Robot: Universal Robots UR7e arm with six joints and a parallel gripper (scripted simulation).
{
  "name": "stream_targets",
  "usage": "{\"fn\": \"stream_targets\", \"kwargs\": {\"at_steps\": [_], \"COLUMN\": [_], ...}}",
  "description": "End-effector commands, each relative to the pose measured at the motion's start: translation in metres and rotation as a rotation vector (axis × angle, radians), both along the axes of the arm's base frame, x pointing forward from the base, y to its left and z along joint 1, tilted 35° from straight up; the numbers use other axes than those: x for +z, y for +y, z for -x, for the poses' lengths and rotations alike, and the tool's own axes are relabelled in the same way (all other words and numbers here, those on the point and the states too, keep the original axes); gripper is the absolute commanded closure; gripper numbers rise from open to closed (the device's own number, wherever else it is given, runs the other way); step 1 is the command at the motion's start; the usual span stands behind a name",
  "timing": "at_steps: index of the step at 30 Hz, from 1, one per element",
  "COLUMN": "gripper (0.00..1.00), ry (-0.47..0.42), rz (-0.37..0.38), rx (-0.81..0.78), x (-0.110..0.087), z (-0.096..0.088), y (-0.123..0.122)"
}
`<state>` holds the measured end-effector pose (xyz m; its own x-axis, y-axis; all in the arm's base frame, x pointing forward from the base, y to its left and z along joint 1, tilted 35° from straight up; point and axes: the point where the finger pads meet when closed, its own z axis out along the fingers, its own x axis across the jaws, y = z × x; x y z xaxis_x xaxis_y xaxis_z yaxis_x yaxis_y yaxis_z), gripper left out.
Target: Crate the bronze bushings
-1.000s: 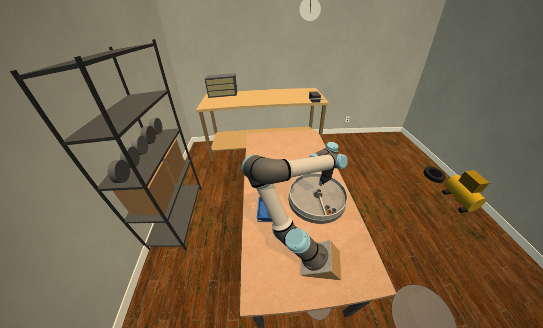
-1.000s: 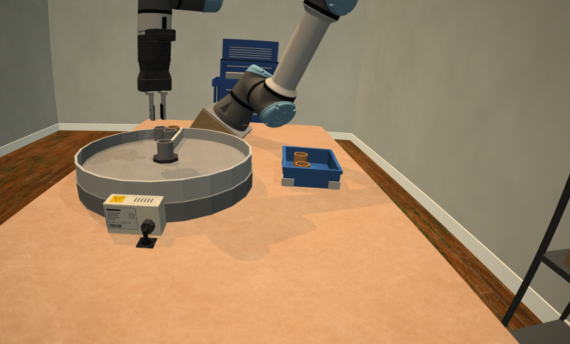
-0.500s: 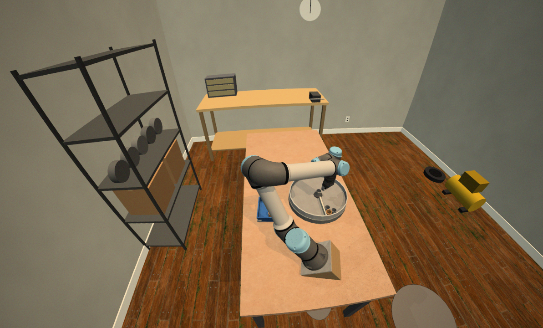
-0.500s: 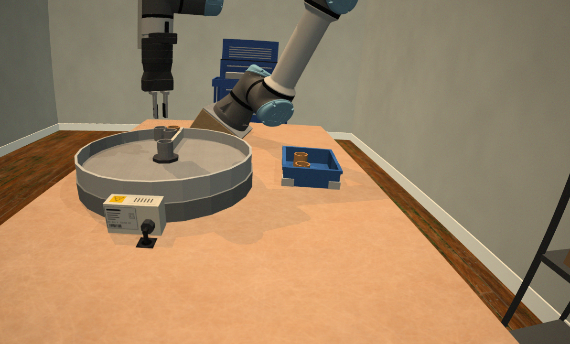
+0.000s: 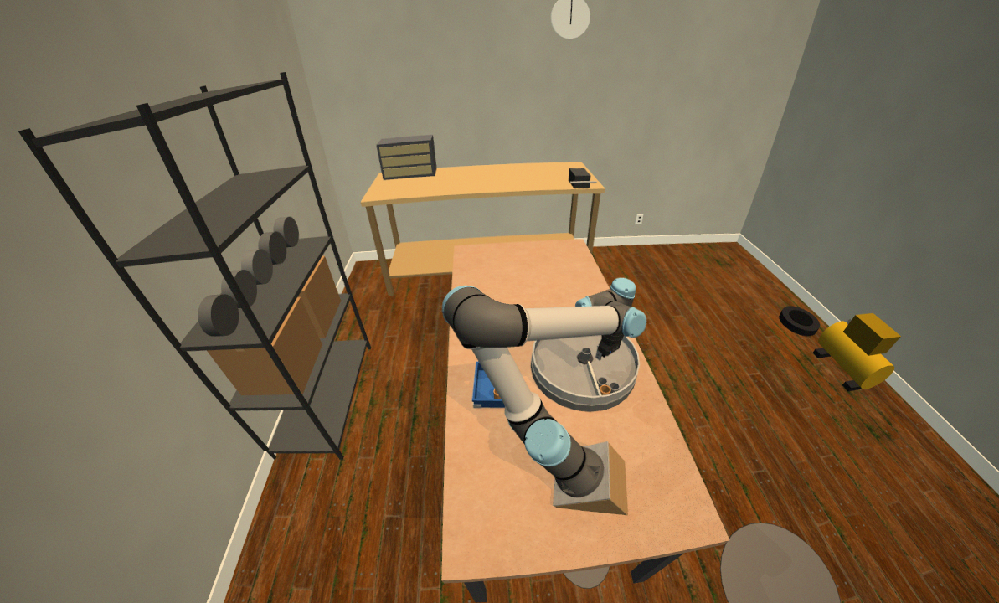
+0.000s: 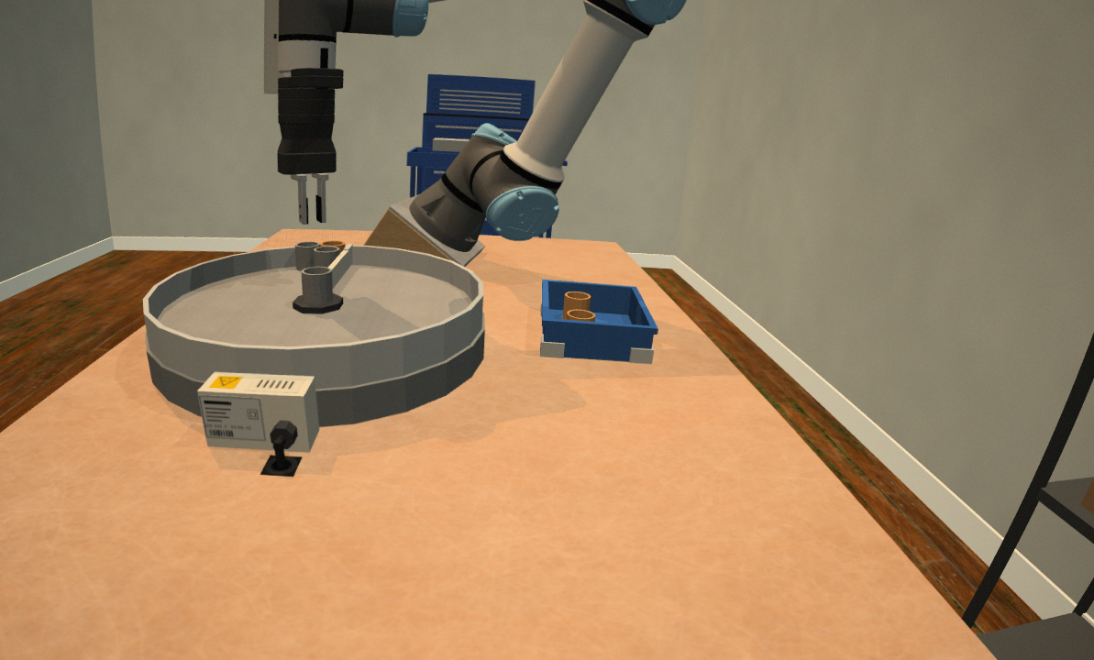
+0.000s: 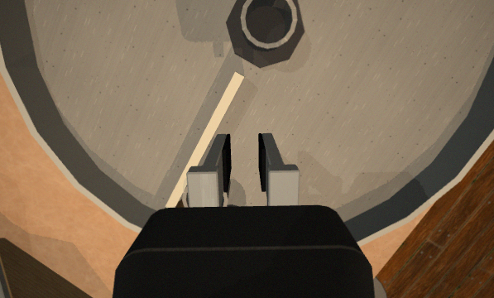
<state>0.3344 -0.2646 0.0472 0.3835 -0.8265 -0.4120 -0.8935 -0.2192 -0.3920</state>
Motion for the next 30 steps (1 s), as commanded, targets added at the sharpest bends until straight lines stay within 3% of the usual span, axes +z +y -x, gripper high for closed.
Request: {"fn": "stream_targets", "kwargs": {"at_steps": [1, 9, 14, 26, 30], "gripper": [0.55, 0.55, 0.55, 0.55, 0.55], "ry": [-0.003, -0.003, -0.002, -0.002, -0.002], "rz": [0.004, 0.004, 0.003, 0.003, 0.003], "rx": [-0.001, -0.001, -0.002, -0.002, -0.002], "x": [-0.002, -0.002, -0.016, -0.016, -0.025], "z": [0.011, 0.011, 0.058, 0.058, 0.056], "y": [0.000, 0.000, 0.007, 0.007, 0.013]}}
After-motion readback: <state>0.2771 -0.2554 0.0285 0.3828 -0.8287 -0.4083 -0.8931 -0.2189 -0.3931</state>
